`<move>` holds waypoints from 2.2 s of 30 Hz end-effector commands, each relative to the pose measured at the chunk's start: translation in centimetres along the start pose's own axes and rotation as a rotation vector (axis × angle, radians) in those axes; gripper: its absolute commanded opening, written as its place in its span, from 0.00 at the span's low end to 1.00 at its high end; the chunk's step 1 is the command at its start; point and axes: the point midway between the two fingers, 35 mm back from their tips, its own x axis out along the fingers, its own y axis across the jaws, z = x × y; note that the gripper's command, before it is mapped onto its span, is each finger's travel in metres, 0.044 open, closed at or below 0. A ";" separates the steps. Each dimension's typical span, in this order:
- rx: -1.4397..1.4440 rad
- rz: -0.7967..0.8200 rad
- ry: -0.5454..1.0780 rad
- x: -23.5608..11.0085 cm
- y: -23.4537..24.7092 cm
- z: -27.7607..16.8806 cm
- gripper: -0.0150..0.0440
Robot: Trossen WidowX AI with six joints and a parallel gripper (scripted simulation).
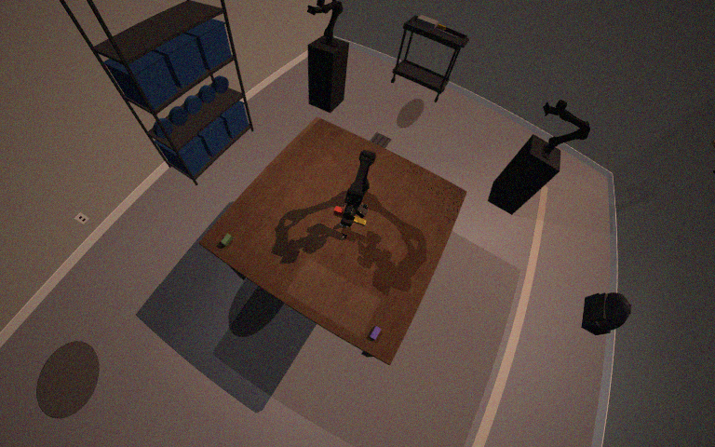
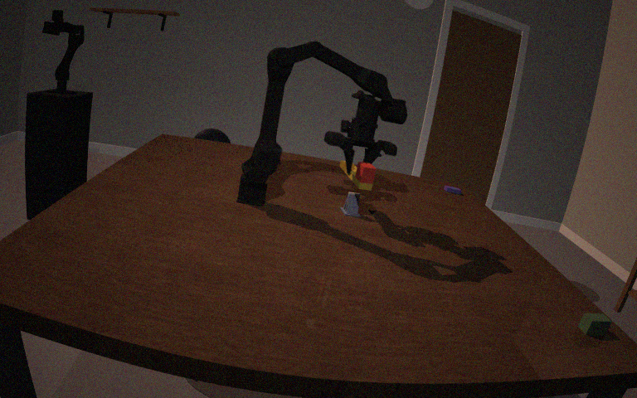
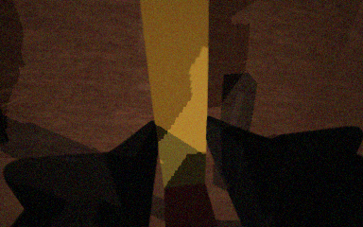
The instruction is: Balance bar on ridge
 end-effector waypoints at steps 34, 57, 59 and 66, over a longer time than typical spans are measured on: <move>0.003 0.000 -0.002 2.7 0.0 -0.1 0.25; 0.003 0.000 -0.002 2.9 0.0 -0.1 0.25; 0.003 0.000 -0.002 2.9 0.0 -0.1 0.25; 0.003 0.000 -0.002 3.0 0.0 -0.1 0.25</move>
